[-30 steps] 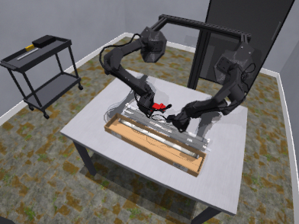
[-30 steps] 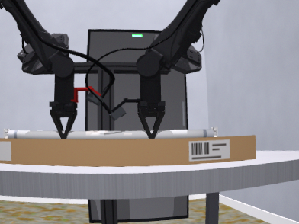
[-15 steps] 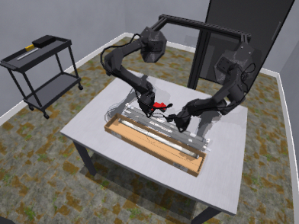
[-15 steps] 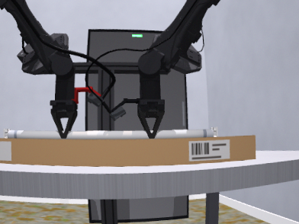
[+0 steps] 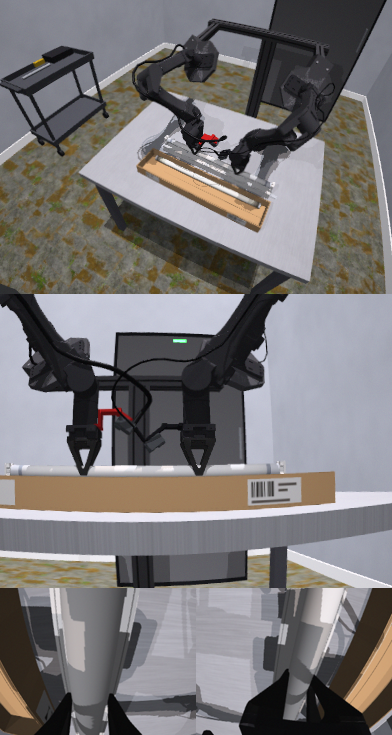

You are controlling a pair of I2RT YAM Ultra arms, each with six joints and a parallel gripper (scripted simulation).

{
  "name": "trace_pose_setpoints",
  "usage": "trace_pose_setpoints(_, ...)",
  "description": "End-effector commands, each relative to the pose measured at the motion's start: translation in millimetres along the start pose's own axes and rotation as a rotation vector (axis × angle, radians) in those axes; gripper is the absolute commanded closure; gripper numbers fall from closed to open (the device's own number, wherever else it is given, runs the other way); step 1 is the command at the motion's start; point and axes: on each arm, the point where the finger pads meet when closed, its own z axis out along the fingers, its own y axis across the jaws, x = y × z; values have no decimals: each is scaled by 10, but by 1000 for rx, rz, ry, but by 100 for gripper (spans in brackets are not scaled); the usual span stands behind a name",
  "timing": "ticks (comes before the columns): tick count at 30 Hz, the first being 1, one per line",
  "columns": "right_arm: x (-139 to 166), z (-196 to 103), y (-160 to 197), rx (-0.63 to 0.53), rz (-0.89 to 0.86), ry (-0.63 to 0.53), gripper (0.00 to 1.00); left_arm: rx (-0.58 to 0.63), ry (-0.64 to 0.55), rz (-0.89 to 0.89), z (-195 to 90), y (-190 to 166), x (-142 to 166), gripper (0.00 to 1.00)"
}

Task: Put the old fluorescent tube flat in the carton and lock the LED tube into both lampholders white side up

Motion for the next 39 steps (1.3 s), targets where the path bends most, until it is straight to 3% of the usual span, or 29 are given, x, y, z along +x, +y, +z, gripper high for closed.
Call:
trace_pose_setpoints(1,-59,-72,417,-80,-94,10,89,47,-29,66,-107,-248,-135,51)
trace_pose_setpoints(16,-61,-68,431,-82,-96,10,89,40,-29,61,-103,-212,-143,51)
trace_pose_setpoints(17,-61,-68,431,-82,-96,10,51,40,-29,61,-103,-212,-143,51)
trace_pose_setpoints(21,-61,-80,226,-47,-64,6,51,40,-29,61,-103,-212,-143,51)
trace_pose_setpoints(34,-71,-95,272,-55,-69,-4,51,40,-29,61,-103,-212,-143,51)
trace_pose_setpoints(35,18,-232,129,-32,-39,17,51,29,-8,35,-233,-139,-60,51)
trace_pose_setpoints(39,4,-349,148,-38,-41,17,51,30,-10,35,-362,-129,-72,51)
